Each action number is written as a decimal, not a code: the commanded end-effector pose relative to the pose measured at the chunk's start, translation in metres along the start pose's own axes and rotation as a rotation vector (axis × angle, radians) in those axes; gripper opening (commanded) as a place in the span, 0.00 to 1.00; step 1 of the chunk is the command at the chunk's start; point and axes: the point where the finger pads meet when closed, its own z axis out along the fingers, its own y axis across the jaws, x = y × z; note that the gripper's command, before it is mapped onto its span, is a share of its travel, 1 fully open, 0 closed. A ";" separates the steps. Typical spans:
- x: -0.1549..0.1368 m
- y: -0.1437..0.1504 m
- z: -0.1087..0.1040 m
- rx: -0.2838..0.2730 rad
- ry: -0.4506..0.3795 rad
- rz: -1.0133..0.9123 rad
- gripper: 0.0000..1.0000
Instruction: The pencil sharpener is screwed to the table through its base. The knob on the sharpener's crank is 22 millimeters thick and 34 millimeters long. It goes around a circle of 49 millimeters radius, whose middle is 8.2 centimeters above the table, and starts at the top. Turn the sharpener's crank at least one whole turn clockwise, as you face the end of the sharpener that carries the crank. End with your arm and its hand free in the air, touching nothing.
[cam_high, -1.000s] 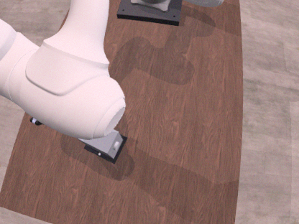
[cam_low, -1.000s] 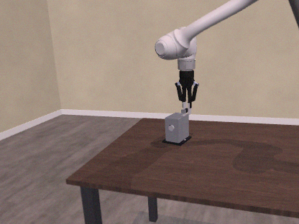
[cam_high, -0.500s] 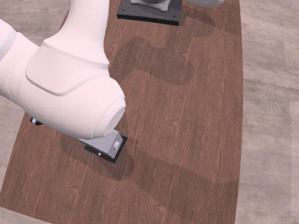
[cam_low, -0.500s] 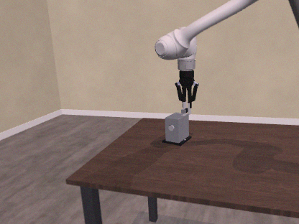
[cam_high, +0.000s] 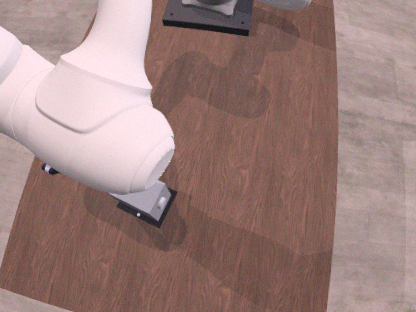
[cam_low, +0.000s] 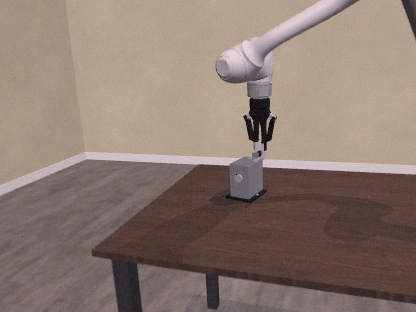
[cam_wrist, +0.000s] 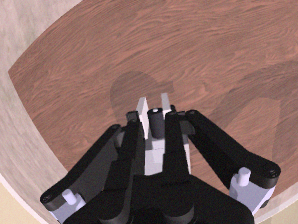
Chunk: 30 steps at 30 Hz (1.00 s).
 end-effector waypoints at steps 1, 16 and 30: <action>-0.003 0.001 0.002 -0.002 -0.007 0.012 0.00; -0.003 0.001 0.002 -0.002 -0.007 0.012 0.00; -0.003 -0.007 0.003 -0.002 -0.007 0.012 0.00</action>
